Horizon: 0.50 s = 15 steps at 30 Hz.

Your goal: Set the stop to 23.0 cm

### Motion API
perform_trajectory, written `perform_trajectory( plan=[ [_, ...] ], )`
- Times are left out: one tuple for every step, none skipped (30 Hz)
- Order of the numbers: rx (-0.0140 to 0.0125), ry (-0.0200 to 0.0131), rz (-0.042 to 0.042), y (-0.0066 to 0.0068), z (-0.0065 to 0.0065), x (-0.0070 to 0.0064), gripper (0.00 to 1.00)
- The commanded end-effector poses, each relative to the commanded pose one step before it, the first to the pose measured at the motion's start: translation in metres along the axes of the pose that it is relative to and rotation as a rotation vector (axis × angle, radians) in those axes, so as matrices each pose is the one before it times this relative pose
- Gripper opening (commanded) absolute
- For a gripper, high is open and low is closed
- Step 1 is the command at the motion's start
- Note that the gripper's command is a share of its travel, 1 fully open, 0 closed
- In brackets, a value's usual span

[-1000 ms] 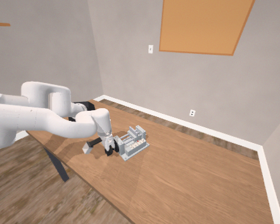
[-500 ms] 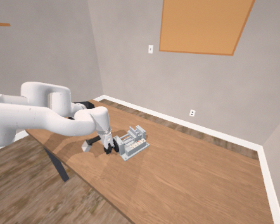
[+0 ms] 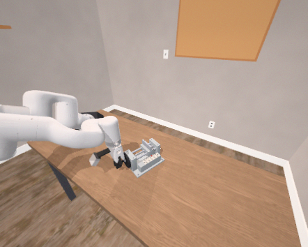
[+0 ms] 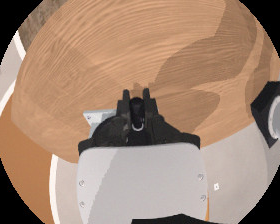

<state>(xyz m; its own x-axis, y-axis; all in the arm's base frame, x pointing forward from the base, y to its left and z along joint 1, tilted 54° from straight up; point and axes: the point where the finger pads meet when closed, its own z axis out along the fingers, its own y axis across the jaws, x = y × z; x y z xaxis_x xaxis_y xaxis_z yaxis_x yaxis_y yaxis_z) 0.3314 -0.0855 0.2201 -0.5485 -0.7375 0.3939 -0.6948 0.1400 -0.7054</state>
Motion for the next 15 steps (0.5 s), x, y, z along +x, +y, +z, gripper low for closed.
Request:
perform_trajectory(
  plan=[
    [0.00062,-0.00097,-0.00102,0.00114,-0.00171,-0.00046,0.06],
    [0.0,0.0,0.0,0.00019,-0.00025,0.0,0.06],
    [0.0,0.0,0.0,0.00018,-0.00024,0.0,0.06],
    [0.0,0.0,0.0,0.00017,-0.00022,0.0,0.06],
    [0.0,0.0,0.0,0.00016,-0.00021,0.0,0.06],
    [0.0,0.0,0.0,0.00015,-0.0002,0.0,0.06],
    [0.0,0.0,0.0,0.00014,-0.00018,0.0,0.06],
    [0.0,0.0,0.0,0.00013,-0.00017,0.0,0.06],
    [0.0,0.0,0.0,0.00013,-0.00016,0.0,0.06],
    [0.0,0.0,0.0,0.00012,-0.00015,0.0,0.06],
    [0.0,0.0,0.0,0.00011,-0.00014,0.0,0.06],
    [0.0,0.0,0.0,0.0,0.0,0.0,0.06],
    [0.0,0.0,0.0,0.0,0.0,0.0,0.06],
    [0.0,0.0,0.0,0.0001,-0.00013,0.0,0.06],
    [0.0,0.0,0.0,0.00009,-0.00012,0.0,0.06]
  ],
)
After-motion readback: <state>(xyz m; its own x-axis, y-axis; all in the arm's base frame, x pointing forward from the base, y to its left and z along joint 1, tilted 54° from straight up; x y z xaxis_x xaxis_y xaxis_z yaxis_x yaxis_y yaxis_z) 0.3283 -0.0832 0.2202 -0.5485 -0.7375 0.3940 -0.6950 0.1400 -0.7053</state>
